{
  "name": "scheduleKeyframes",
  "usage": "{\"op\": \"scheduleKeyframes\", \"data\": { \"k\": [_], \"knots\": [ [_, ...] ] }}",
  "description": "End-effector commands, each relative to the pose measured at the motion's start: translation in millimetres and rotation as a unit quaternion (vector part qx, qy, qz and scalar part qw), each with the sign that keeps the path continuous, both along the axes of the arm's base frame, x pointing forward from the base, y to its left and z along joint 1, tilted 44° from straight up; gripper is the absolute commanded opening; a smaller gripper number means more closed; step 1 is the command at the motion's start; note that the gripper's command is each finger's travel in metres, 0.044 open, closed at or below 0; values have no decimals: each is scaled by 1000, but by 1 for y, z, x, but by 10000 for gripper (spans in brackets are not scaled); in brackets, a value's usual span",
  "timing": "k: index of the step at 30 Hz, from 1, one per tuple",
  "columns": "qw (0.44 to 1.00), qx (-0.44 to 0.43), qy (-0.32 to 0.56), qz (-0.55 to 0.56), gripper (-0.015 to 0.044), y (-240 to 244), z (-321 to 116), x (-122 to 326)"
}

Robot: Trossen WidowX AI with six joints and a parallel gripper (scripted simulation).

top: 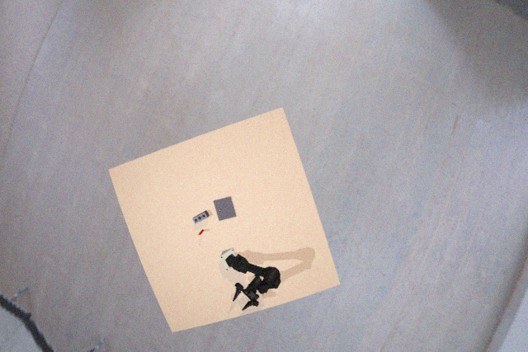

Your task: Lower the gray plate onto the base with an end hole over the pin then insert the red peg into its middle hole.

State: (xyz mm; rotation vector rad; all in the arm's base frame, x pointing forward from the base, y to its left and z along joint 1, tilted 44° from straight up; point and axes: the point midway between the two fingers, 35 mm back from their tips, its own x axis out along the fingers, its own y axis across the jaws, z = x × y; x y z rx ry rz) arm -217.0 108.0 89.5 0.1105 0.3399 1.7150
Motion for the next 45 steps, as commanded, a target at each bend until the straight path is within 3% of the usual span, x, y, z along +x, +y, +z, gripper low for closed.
{"op": "scheduleKeyframes", "data": {
  "k": [1, 10, 25, 37, 45],
  "knots": [
    [1000, 0, 0, 0, 426, 0, 0, 0],
    [998, -41, -2, 46, 440, -26, 2, -25],
    [969, -139, -10, 202, 440, -112, 20, -80],
    [910, -200, 0, 363, 440, -200, 59, -104],
    [847, -226, 24, 481, 440, -267, 97, -97]
  ]
}}
